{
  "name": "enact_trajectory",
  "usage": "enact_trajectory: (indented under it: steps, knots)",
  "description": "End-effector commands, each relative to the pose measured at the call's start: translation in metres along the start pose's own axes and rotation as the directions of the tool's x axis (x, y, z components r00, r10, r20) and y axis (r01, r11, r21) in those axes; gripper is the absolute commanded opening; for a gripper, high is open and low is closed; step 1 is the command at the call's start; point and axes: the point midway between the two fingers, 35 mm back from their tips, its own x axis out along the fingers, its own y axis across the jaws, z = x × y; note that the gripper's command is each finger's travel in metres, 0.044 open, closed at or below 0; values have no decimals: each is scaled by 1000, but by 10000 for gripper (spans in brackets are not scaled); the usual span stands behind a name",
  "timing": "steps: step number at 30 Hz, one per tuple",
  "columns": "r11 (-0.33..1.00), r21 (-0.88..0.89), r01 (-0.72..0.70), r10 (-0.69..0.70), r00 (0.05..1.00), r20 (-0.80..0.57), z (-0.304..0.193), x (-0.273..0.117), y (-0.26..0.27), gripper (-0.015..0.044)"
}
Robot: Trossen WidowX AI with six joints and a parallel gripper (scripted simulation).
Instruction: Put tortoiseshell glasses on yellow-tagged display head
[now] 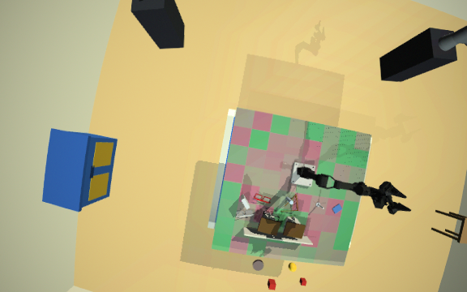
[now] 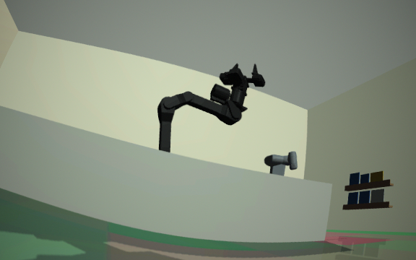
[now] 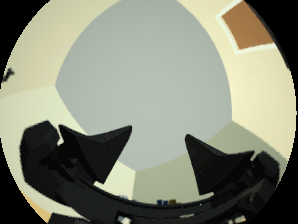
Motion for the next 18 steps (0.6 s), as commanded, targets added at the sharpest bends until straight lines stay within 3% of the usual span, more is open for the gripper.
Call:
enact_trajectory:
  steps: [1, 8, 17, 18]
  knots:
    - [1000, 0, 0, 0, 1000, 0, 0, 0, 0, 426]
    - [1000, 0, 0, 0, 1000, 0, 0, 0, 0, 440]
    - [990, -112, 86, -94, 993, -71, 2, -4, -36, 204]
    - [985, -138, 107, -119, 989, -86, 2, -5, -44, 200]
